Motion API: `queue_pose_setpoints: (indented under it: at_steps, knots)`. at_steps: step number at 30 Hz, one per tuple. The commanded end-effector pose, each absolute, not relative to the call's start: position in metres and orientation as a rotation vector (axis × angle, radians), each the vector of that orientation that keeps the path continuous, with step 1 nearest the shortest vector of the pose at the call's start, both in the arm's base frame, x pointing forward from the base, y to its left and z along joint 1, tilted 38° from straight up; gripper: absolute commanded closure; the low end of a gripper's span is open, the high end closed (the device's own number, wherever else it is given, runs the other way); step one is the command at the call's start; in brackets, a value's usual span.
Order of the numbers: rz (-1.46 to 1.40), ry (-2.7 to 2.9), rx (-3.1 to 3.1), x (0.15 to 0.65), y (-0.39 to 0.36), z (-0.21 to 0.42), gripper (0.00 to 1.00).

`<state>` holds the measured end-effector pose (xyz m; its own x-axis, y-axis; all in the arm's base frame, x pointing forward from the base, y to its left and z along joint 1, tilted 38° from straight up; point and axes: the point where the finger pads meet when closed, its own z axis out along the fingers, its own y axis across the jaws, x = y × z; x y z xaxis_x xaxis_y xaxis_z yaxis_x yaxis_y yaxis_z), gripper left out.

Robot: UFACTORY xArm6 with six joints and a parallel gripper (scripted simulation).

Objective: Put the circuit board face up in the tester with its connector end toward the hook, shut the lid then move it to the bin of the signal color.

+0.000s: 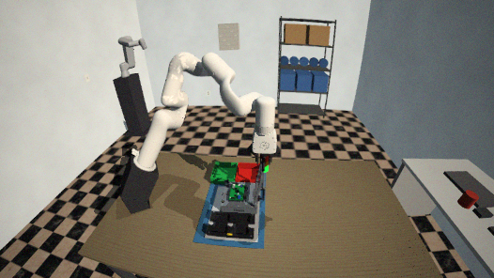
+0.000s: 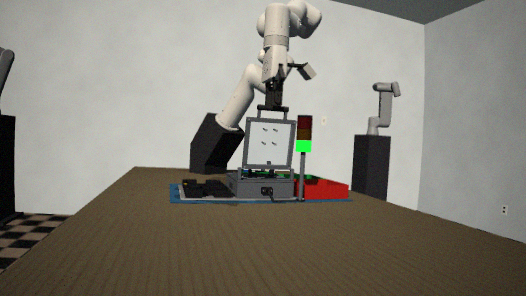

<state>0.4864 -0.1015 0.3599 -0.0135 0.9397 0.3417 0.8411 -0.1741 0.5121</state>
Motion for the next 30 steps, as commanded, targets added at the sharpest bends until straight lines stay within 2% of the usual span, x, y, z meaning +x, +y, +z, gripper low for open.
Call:
queue_pose_setpoints:
  at_steps: [1, 15, 16, 30]
  knots:
    - [0.948, 1.908, 2.087, 0.478, -0.107, 0.374, 0.49]
    - [0.948, 1.908, 2.087, 0.466, -0.113, 0.392, 0.49]
    - [0.948, 1.908, 2.087, 0.466, -0.113, 0.392, 0.0]
    - [0.948, 1.908, 2.087, 0.465, -0.113, 0.391, 0.0]
